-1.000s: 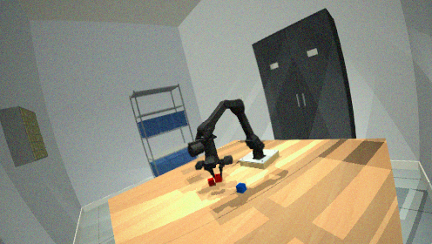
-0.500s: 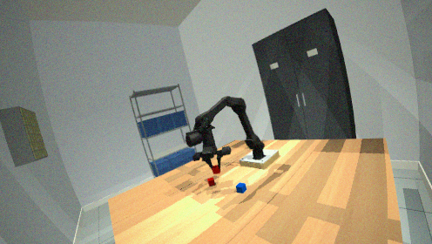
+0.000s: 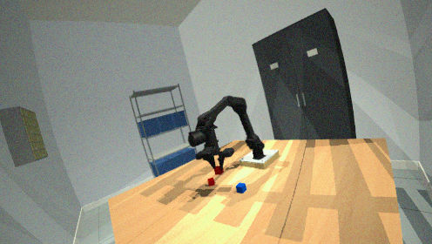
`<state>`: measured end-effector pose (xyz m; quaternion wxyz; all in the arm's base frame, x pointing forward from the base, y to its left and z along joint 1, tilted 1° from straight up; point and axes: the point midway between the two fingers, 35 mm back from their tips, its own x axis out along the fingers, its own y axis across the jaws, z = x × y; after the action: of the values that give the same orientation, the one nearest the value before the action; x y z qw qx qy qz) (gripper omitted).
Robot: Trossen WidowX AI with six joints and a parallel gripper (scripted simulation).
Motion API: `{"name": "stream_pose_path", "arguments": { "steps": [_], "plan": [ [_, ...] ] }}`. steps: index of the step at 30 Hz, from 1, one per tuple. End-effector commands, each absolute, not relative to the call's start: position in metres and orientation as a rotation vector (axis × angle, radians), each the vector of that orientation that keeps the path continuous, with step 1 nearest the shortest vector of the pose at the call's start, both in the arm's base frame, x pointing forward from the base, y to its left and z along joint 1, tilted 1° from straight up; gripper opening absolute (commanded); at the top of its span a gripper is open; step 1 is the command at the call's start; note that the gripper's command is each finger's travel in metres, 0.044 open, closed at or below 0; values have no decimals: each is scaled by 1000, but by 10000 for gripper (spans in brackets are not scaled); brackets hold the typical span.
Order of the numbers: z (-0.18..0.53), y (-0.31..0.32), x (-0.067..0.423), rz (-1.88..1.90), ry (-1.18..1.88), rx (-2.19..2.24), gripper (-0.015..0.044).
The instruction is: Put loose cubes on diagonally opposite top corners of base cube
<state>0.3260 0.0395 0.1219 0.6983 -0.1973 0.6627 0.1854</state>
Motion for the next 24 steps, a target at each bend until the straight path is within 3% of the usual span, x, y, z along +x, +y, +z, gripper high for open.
{"name": "stream_pose_path", "arguments": {
  "steps": [1, 24],
  "plan": [
    [115, 50, 321, 317, 1503, -334, 105],
    [93, 97, 305, -175, 1521, 187, 105]
  ]
}}
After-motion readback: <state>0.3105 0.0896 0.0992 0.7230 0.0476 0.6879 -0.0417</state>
